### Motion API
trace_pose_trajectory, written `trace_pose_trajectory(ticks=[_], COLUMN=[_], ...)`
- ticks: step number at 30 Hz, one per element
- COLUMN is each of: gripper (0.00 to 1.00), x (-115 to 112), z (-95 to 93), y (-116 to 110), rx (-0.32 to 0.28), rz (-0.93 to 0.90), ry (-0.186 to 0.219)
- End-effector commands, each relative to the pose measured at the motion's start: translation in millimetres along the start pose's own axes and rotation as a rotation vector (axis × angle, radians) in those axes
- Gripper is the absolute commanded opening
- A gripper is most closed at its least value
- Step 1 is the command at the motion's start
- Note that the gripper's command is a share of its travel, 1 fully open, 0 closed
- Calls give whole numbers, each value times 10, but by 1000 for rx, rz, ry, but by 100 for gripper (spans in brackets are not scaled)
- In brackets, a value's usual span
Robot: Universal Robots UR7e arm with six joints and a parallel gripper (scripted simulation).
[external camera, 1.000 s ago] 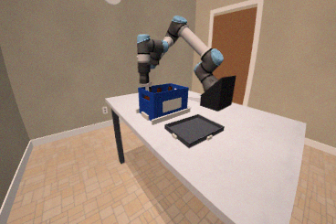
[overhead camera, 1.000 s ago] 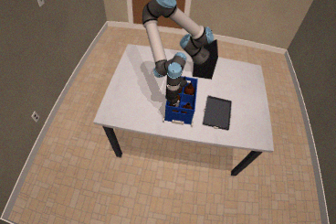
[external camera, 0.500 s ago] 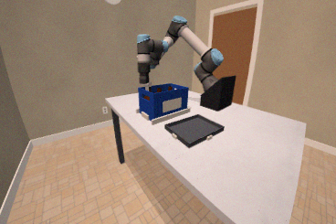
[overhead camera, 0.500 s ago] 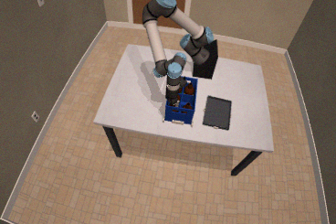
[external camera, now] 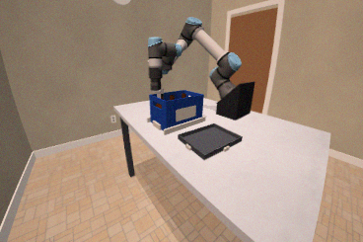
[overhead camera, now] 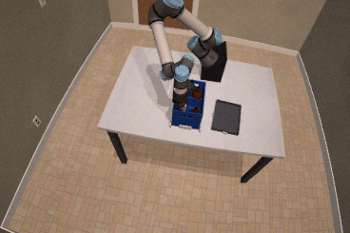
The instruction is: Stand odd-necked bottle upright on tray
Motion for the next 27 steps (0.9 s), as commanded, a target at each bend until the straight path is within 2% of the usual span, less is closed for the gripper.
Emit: trace_pose_trajectory(ticks=[1, 9, 10, 27], gripper=[100, 100, 0, 0], x=[1, 1, 1, 1], z=[-12, -12, -12, -12], y=[14, 14, 14, 14], rx=[2, 2, 2, 2], rz=[2, 2, 2, 2], ry=[0, 0, 0, 0])
Point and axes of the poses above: the point where the finger pads meet when closed, its own z axis back along the fingers, its own x axis across the jaws, y = z × x, the point moved 9 cm from there along z, back along the fingers, and after that the axes turned 7 degrees about z, right-handed, at the moved point
